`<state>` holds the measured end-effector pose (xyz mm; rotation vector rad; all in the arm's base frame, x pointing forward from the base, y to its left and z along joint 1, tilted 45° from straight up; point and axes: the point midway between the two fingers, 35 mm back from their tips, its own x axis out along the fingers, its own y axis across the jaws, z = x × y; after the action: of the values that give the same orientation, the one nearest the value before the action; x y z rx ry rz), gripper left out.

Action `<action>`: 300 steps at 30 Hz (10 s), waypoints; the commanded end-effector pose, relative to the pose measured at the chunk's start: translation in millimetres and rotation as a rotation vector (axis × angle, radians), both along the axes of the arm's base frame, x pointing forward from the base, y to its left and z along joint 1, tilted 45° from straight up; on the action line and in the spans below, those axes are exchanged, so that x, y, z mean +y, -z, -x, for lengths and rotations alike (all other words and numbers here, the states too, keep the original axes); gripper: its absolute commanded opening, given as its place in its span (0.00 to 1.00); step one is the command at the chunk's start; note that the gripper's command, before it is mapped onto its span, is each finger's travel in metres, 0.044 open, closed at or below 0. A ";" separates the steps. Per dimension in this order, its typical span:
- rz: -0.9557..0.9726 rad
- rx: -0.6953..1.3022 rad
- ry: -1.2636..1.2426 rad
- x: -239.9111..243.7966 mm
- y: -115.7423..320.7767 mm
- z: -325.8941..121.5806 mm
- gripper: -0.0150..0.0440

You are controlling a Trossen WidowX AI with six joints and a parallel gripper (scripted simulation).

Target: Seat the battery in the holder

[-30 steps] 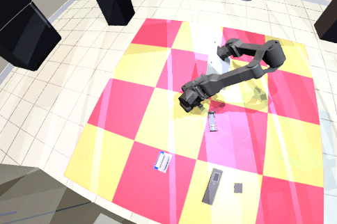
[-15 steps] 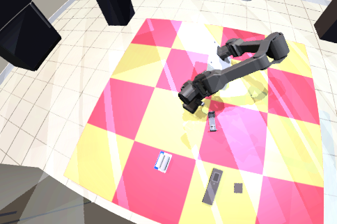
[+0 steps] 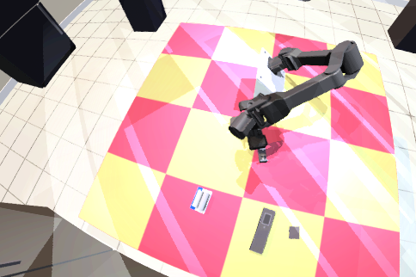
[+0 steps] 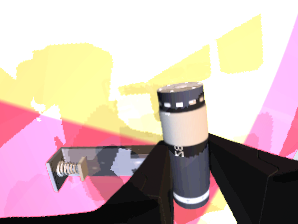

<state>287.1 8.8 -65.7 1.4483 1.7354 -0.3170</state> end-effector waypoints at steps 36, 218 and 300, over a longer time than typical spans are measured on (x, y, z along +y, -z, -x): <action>-0.009 -0.941 -1.092 41.9 -48.8 -38.3 0.37; -0.034 -0.851 -1.157 84.6 -10.9 -54.3 0.37; 0.042 -0.963 -1.053 82.0 -8.2 -35.3 0.55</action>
<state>321.9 92.6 -60.2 0.3369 1.3767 0.7764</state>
